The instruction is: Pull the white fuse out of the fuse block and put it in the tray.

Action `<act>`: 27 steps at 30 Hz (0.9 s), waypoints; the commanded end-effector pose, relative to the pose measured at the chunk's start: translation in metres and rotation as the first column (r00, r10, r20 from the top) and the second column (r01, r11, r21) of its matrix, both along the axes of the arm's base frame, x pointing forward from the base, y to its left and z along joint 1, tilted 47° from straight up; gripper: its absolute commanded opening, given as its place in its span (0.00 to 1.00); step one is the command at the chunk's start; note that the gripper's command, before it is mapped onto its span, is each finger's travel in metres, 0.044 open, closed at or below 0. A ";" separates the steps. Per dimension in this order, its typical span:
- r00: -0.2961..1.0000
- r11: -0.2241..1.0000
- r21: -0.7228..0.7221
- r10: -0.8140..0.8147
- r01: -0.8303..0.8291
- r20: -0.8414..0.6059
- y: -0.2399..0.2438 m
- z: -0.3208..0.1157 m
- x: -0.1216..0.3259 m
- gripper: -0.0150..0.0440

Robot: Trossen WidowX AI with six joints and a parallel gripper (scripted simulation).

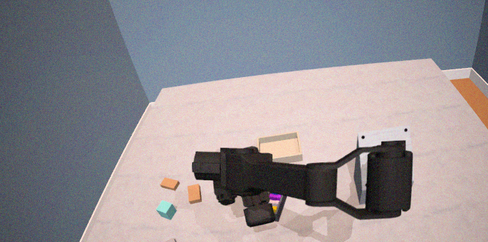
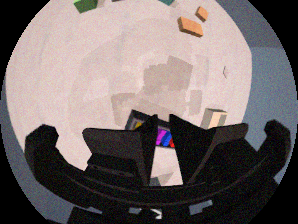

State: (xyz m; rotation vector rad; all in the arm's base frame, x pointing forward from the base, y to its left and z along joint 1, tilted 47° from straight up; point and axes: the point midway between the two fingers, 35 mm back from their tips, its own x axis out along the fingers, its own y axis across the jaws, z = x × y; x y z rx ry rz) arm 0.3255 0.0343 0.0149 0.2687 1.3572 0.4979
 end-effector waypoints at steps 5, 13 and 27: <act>0.889 0.903 0.256 -0.228 0.346 -0.397 -0.016 0.004 -0.039 0.37; 0.889 0.903 0.256 -0.228 0.346 -0.397 -0.016 0.004 -0.038 0.37; 0.889 0.903 0.256 -0.228 0.346 -0.397 -0.009 -0.003 -0.037 0.37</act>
